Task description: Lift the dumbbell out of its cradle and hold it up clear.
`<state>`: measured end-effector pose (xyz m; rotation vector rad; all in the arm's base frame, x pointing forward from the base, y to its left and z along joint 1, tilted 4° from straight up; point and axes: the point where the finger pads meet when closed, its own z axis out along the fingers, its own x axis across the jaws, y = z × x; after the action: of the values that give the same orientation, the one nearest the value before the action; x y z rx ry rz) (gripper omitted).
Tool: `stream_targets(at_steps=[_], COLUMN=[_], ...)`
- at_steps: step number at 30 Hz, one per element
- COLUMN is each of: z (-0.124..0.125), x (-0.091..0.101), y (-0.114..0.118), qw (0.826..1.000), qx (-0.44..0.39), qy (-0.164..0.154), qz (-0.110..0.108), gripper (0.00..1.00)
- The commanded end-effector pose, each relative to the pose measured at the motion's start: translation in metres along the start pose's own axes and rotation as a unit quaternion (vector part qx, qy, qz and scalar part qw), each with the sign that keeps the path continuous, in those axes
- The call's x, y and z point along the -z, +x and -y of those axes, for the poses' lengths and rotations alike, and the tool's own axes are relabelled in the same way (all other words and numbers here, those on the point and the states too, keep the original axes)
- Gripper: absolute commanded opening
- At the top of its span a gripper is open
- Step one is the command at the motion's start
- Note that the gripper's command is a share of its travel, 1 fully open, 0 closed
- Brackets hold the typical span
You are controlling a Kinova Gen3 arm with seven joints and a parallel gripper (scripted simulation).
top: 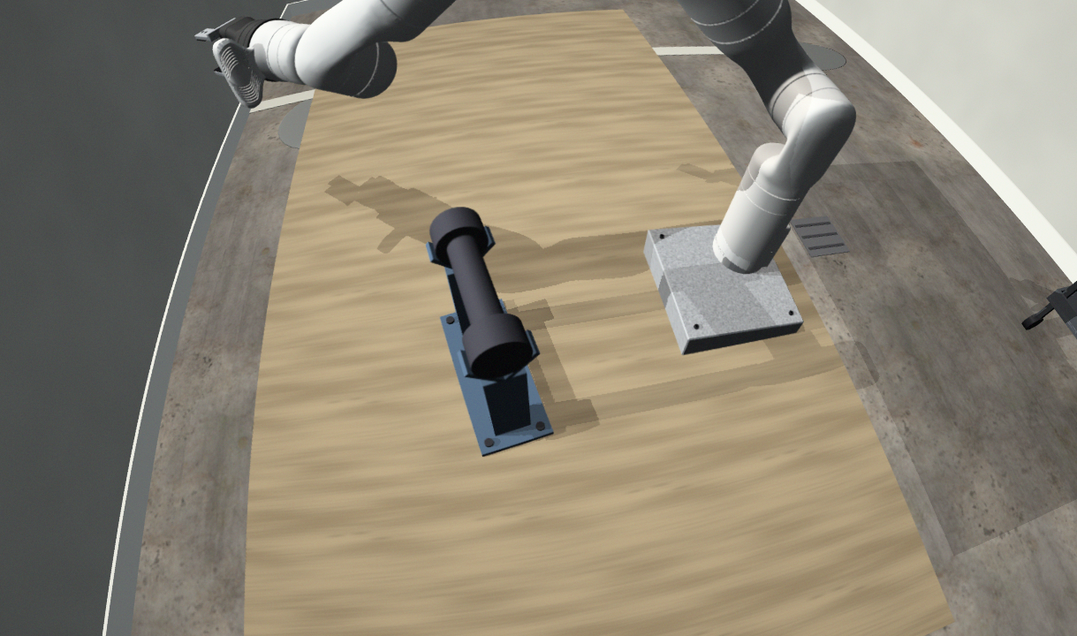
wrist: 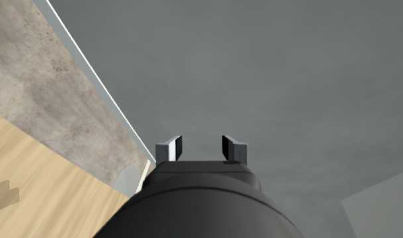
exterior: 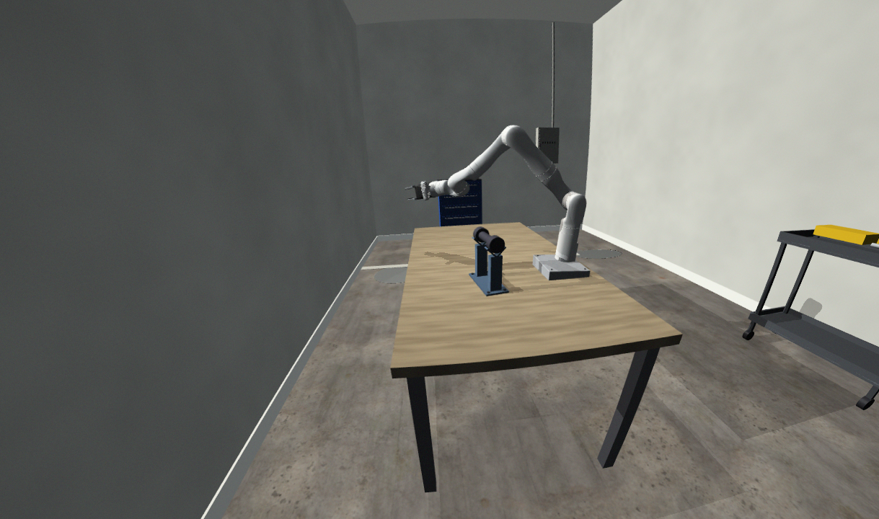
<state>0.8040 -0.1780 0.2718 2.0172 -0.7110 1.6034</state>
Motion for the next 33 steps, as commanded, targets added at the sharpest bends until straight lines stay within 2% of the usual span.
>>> stream_targets(at_steps=[1,23,33], z=[-0.0001,-0.0005,-0.0053], x=[0.0002,0.0005,0.0043], y=[0.0022,0.0024,0.0050], qw=[1.000,1.000,0.999], qx=[-0.001,-0.003,-0.035], qy=[0.000,-0.001,-0.012], qz=[-0.001,-0.001,0.004], gripper=[1.00,1.00,1.00])
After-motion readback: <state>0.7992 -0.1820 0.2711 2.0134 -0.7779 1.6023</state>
